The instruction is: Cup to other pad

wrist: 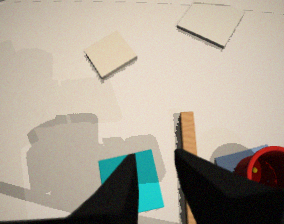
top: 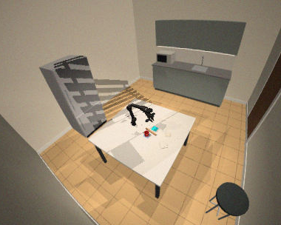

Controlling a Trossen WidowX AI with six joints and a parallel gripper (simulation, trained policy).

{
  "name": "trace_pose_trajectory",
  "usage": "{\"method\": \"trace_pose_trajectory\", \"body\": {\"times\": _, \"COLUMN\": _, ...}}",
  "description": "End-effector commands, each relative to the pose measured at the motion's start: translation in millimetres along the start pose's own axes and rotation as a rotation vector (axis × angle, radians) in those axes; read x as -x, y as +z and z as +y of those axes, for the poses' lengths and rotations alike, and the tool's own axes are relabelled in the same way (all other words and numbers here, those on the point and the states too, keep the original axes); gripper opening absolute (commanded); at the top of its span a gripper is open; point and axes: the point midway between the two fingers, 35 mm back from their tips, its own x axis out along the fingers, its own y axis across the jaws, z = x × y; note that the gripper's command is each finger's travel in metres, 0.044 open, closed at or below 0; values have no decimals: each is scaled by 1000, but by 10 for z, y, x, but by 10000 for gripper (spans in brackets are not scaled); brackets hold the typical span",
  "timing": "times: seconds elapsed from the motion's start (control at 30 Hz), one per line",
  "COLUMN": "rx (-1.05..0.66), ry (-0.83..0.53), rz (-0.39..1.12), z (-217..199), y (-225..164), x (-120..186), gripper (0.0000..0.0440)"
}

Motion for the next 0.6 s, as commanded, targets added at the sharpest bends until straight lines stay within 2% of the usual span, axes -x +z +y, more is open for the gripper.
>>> {"method": "trace_pose_trajectory", "body": {"times": 0.0, "rx": 1, "ry": -19, "rz": 42, "z": -22, "y": -13, "x": -35, "gripper": 111}}
{"method": "trace_pose_trajectory", "body": {"times": 0.57, "rx": 45, "ry": -99, "rz": 289, "z": -209, "y": -177, "x": -172, "gripper": 119}}
